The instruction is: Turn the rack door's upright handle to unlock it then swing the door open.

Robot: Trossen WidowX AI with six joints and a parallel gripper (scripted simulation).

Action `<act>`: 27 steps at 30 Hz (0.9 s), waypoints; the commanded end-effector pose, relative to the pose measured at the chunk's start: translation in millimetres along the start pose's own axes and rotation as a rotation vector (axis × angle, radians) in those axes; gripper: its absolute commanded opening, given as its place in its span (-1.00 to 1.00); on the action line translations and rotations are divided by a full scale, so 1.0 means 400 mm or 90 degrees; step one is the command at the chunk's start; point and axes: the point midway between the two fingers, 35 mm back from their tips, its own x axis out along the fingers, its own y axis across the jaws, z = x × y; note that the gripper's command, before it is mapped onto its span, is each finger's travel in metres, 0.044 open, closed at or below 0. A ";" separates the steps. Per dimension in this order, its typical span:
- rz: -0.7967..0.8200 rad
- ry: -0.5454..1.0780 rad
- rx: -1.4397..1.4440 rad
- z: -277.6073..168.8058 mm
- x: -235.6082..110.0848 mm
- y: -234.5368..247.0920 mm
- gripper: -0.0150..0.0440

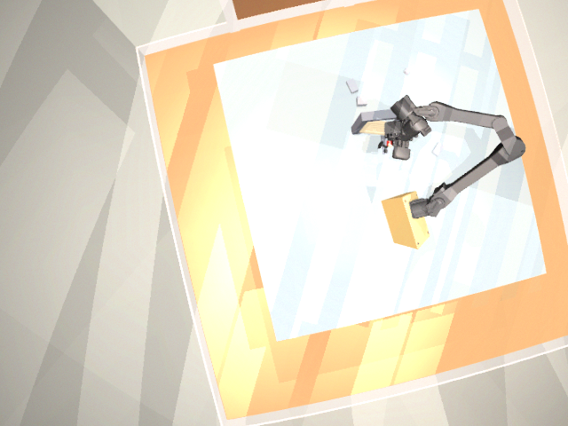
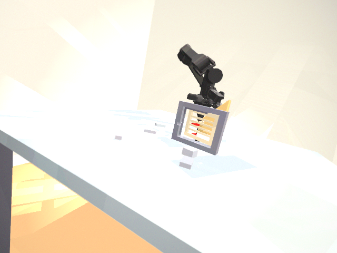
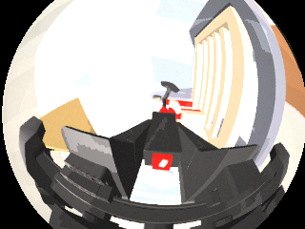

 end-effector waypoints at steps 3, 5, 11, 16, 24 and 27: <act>-0.007 -0.002 0.084 0.007 0.000 0.014 -0.44; -0.007 -0.002 0.104 0.011 0.000 0.022 -0.44; -0.007 -0.002 0.163 0.021 0.000 0.046 -0.44; -0.007 -0.003 0.211 0.032 0.000 0.067 -0.44; -0.006 -0.004 0.285 0.052 0.001 0.098 -0.44; -0.006 -0.004 0.312 0.060 0.001 0.110 -0.44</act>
